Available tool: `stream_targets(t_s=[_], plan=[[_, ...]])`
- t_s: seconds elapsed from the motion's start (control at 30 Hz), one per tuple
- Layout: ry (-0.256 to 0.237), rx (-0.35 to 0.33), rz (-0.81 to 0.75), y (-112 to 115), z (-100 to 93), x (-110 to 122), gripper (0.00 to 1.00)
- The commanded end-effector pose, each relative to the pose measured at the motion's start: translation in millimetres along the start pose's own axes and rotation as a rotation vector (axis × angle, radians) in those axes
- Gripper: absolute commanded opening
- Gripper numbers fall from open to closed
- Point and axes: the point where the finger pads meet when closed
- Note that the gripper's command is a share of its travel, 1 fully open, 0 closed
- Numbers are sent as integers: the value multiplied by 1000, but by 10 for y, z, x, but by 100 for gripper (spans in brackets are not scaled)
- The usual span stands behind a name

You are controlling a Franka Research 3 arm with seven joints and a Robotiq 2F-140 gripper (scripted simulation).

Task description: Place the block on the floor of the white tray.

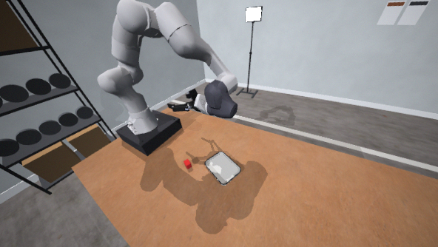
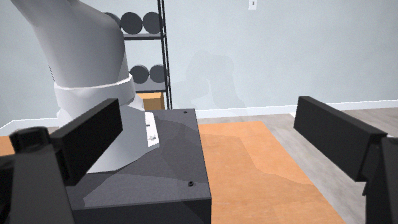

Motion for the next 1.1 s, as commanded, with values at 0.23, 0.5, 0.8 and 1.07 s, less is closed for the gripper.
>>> stream_targets(t_s=[0.23,0.5,0.8,1.07], plan=[[0,0,0,0,0,0,100],[0,0,0,0,0,0,100],[117,-288,58,443,-456,-357,42],[260,-640,128,1007,-1018,-798,42]])
Point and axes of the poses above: the point where the finger pads meet when closed, its own z axis out along the fingers, its own x axis across the jaws, y = z × x, and after that the axes turned 12 degrees about z, right-handed
